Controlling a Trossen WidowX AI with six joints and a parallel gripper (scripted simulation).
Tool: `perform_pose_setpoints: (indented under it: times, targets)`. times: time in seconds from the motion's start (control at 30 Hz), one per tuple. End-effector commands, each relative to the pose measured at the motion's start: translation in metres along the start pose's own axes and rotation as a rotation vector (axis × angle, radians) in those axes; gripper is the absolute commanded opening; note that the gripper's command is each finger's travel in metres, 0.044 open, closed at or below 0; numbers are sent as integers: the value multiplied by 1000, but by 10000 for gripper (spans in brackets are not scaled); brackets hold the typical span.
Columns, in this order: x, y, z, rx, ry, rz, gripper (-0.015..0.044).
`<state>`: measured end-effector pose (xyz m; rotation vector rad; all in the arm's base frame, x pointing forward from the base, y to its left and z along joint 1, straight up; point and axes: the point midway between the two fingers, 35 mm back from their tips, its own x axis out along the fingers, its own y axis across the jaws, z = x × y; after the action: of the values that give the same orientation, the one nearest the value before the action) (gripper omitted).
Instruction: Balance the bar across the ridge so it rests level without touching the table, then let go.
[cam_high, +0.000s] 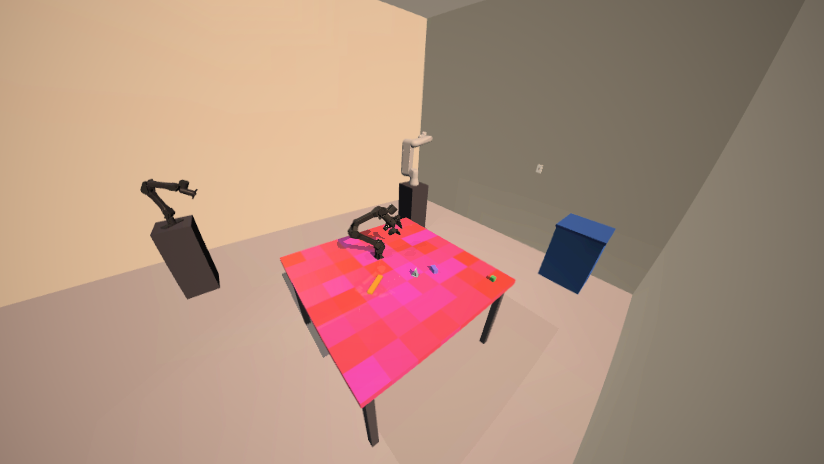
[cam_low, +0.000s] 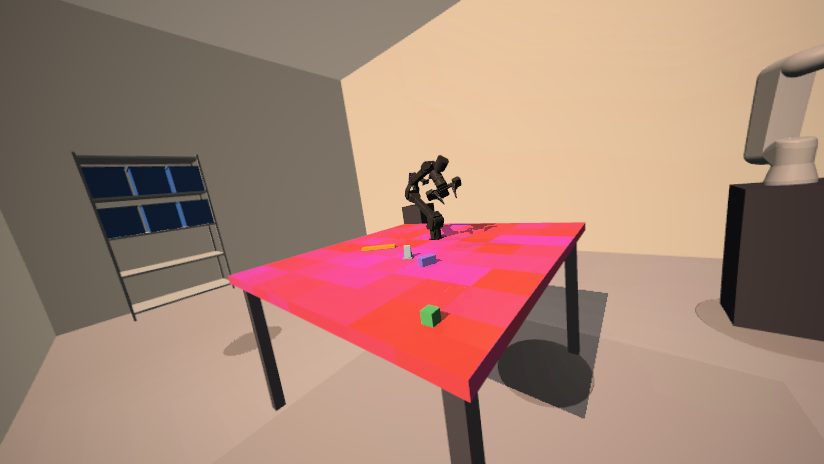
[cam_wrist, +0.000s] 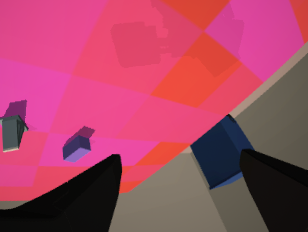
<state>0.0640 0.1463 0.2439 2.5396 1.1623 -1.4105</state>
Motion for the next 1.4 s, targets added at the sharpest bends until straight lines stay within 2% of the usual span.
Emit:
perform_pose_setpoints:
  times: [0.0,0.63,1.37]
  targets:
    - [3,3,-8,119,3,37,315]
    - [21,37,-43,724,46,237,315]
    - [33,98,-79,1446,191,437,315]
